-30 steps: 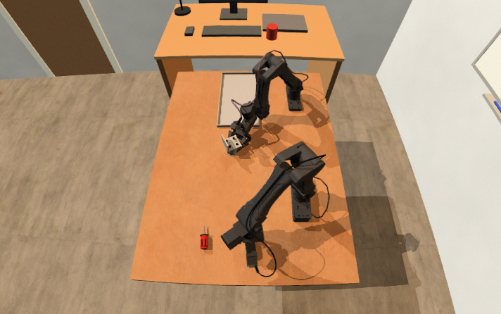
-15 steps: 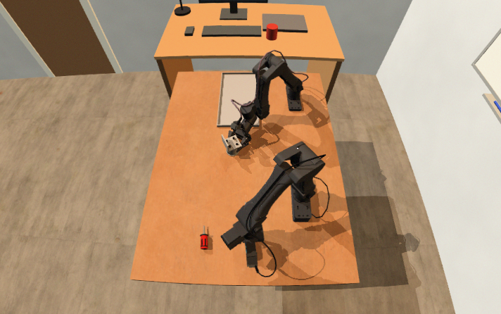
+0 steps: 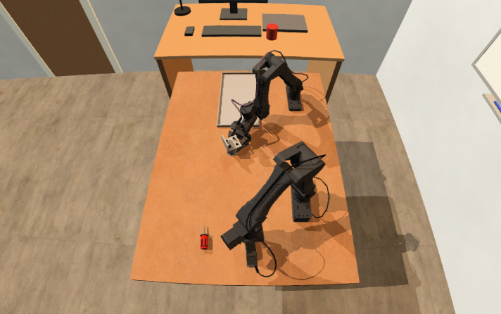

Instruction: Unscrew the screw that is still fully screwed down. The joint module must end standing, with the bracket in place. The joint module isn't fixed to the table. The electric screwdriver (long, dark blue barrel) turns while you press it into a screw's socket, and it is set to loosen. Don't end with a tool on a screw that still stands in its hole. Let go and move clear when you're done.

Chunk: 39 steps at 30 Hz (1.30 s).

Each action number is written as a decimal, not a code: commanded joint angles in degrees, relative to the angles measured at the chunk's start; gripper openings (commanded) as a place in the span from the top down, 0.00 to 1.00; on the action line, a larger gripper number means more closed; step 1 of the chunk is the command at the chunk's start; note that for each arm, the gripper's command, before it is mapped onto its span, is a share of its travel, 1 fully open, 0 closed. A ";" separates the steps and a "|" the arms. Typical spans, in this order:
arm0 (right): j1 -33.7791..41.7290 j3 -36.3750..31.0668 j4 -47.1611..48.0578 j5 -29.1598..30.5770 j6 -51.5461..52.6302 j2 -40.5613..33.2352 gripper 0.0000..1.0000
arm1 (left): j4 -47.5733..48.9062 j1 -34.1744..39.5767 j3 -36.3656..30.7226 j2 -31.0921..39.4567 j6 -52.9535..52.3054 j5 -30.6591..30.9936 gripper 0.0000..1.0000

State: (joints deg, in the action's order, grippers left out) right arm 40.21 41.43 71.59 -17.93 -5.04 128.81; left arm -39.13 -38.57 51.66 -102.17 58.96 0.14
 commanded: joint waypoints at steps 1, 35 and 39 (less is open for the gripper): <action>0.31 -0.96 -1.13 -0.23 0.36 0.63 0.41 | -0.85 -0.56 -0.70 1.68 -0.38 -0.79 0.35; 0.31 -0.96 -1.13 -0.23 0.36 0.63 0.41 | -1.00 -0.55 -1.08 1.74 -0.37 -0.85 0.45; 0.31 -0.96 -1.13 -0.23 0.36 0.63 0.41 | -1.00 -0.55 -1.08 1.74 -0.37 -0.85 0.45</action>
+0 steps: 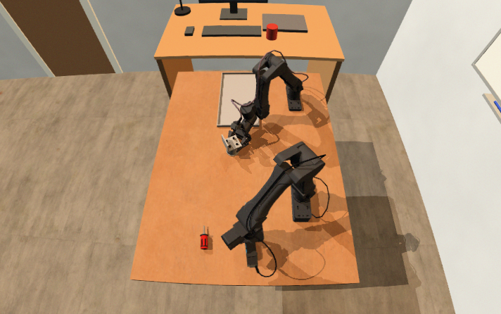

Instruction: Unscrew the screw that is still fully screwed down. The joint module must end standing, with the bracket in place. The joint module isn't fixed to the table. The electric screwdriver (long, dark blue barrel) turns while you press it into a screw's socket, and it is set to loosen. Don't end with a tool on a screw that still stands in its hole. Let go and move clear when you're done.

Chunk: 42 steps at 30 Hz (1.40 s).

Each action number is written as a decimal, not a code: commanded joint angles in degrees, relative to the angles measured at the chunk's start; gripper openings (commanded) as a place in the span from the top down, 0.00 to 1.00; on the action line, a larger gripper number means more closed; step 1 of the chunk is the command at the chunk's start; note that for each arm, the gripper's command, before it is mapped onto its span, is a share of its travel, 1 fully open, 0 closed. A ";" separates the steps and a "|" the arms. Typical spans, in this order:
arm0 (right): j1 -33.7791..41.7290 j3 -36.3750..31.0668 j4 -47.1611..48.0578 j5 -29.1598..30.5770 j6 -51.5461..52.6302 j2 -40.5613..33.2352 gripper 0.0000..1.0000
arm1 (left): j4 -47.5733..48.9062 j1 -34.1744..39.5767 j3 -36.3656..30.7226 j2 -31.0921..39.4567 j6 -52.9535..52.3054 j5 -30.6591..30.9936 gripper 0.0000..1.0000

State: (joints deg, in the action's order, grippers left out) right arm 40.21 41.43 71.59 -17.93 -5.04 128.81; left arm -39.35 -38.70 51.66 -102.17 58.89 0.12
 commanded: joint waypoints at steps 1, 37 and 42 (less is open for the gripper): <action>0.31 -0.96 -1.13 -0.23 0.36 0.63 0.41 | -0.78 -0.41 -1.08 1.74 -0.30 -0.83 0.45; 0.31 -0.96 -1.13 -0.23 0.36 0.63 0.41 | -0.51 -0.40 -1.03 1.73 -0.27 -0.83 0.55; 0.31 -0.96 -1.13 -0.23 0.36 0.63 0.41 | -0.51 -0.40 -1.03 1.73 -0.27 -0.83 0.56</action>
